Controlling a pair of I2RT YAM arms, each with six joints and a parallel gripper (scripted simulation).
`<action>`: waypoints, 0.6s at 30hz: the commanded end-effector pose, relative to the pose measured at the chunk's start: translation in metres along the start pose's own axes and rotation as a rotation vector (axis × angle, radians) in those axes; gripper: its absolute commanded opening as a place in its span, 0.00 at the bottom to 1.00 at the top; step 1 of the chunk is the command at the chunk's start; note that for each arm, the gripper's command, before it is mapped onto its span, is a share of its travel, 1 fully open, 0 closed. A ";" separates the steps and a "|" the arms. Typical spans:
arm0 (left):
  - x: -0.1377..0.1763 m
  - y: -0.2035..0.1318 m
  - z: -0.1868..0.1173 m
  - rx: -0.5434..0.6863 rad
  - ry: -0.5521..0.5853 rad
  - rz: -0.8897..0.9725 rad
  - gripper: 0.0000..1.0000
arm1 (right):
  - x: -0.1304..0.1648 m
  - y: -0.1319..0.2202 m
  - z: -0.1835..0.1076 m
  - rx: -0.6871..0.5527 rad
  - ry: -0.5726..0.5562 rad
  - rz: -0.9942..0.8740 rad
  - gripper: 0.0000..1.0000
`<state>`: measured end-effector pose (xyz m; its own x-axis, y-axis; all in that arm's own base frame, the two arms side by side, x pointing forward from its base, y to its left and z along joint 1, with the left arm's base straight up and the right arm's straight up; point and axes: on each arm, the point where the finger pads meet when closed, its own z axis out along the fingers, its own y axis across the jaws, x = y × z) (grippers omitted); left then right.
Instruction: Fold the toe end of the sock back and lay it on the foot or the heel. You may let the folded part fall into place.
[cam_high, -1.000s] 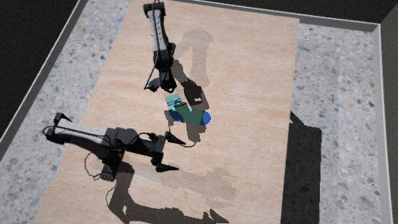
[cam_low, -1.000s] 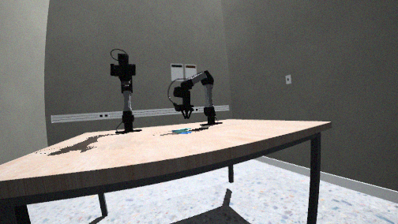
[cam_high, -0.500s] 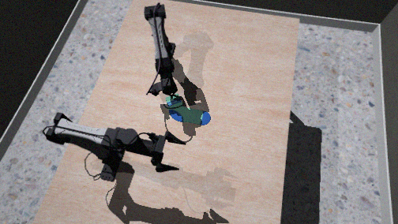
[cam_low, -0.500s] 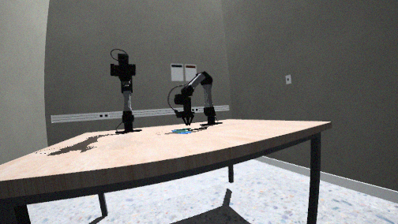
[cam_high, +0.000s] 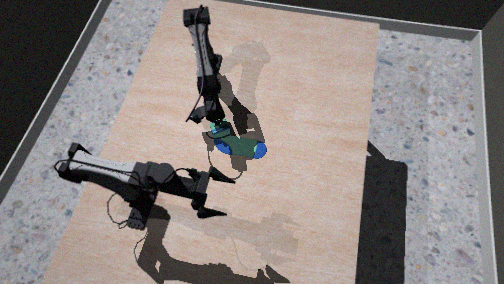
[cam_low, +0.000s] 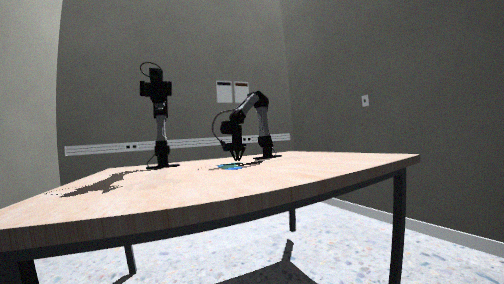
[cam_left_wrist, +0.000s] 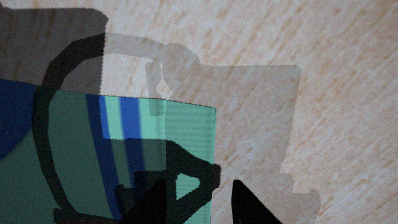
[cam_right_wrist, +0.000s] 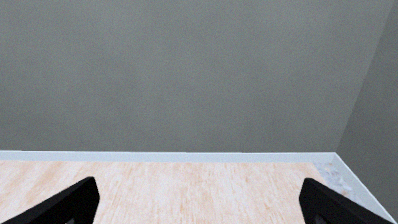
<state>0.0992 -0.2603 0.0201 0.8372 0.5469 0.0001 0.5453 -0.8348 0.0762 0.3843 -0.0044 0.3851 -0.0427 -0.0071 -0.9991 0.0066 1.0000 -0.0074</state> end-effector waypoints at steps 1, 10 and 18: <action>-0.001 0.014 -0.009 -0.054 -0.019 -0.011 0.33 | -0.013 0.000 -0.003 0.000 -0.033 -0.001 1.00; 0.000 0.004 0.012 -0.013 -0.008 -0.012 0.33 | -0.013 0.000 -0.003 0.000 -0.033 -0.001 1.00; 0.000 0.006 0.012 -0.023 -0.010 -0.013 0.33 | -0.013 0.000 -0.003 0.000 -0.033 -0.001 1.00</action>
<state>0.0991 -0.2600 0.0097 0.8370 0.5471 0.0002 0.5455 -0.8346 0.0762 0.3843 -0.0044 0.3851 -0.0427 -0.0071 -0.9991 0.0066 1.0000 -0.0074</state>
